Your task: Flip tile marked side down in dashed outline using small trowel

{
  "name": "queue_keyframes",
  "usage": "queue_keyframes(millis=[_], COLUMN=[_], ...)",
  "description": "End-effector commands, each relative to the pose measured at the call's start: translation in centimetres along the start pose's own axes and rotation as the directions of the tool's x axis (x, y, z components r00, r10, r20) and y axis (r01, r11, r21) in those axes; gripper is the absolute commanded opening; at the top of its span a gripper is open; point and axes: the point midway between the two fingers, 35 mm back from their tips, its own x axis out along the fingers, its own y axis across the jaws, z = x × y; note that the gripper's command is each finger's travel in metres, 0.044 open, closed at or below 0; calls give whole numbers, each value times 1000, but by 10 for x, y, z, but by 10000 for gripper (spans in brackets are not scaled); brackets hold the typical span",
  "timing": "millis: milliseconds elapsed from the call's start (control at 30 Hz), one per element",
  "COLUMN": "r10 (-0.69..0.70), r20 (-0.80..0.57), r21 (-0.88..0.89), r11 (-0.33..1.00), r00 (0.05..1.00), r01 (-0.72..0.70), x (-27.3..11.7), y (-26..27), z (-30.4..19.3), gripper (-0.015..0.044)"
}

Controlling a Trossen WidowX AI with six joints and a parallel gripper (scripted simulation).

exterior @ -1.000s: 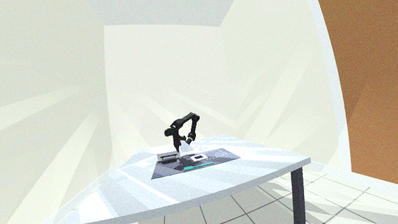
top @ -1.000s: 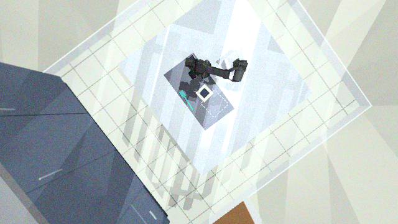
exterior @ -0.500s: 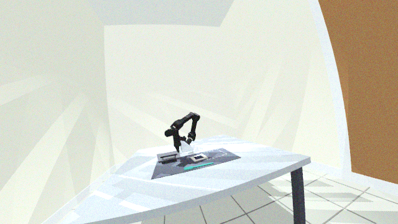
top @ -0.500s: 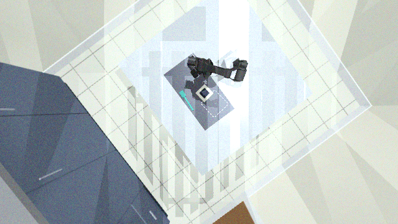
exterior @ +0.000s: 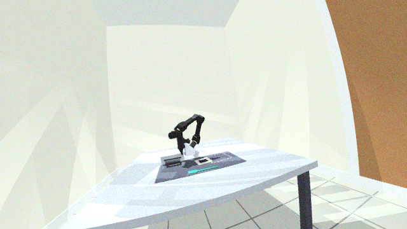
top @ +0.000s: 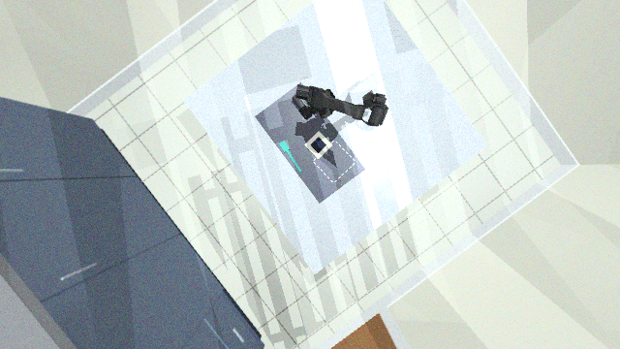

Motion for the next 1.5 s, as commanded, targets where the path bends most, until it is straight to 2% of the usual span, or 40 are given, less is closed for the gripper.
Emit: queue_keyframes(millis=[0,1433,1467], r10=[14,14,13], r20=[3,4,4], r21=[4,9,9], r11=[1000,1000,1000], r00=[1000,1000,1000], r01=[-14,-14,-14], x=[3,2,2], y=[9,63,64], z=[0,-1,-1], gripper=[100,100,74])
